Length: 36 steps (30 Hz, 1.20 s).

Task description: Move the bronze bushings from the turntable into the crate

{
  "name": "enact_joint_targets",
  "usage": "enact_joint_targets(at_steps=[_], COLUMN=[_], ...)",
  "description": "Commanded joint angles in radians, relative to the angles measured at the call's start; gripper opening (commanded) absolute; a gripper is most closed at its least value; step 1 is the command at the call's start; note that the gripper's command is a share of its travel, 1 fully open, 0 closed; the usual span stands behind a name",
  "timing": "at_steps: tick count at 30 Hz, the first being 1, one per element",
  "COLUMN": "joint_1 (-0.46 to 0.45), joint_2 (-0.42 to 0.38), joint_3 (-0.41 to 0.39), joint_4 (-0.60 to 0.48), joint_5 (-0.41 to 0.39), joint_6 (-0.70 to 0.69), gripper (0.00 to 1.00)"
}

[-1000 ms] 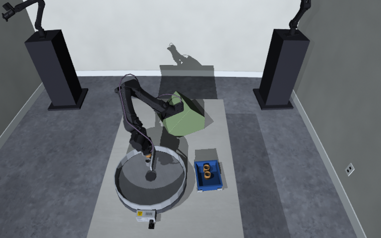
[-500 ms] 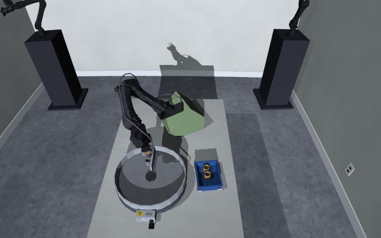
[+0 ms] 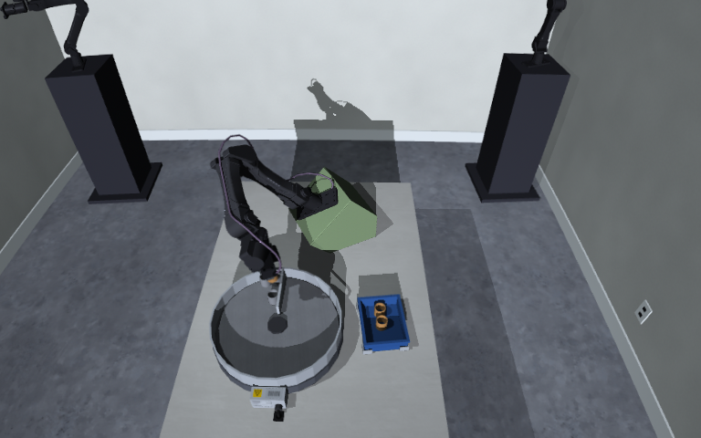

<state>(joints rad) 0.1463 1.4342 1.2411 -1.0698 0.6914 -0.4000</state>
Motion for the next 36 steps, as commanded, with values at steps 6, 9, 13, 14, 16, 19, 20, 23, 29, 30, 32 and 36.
enact_joint_targets(at_steps=[6,9,13,14,16,19,20,23,29,30,32,36], joint_1=[0.030,0.030,0.030,0.030,0.030,0.030,0.031,0.036,0.053,0.059,0.075,0.117], joint_2=[-0.002,-0.002,-0.002,-0.002,-0.002,0.001,0.005,0.014,0.029,0.034,0.047,0.082], joint_3=[0.043,0.043,0.044,0.044,0.044,0.044,0.043,0.044,0.045,0.045,0.045,0.048], joint_4=[-0.016,-0.016,-0.016,-0.016,-0.016,-0.016,-0.016,-0.016,-0.017,-0.017,-0.017,-0.018], joint_5=[0.000,0.000,0.000,0.000,0.000,0.001,0.001,0.002,0.011,0.010,0.016,0.031], joint_6=[0.005,0.005,0.005,0.005,0.005,0.005,0.005,0.005,0.007,0.007,0.008,0.010], gripper=[0.00,0.00,0.00,0.00,0.00,0.00,0.00,0.00,0.00,0.00,0.00,0.00])
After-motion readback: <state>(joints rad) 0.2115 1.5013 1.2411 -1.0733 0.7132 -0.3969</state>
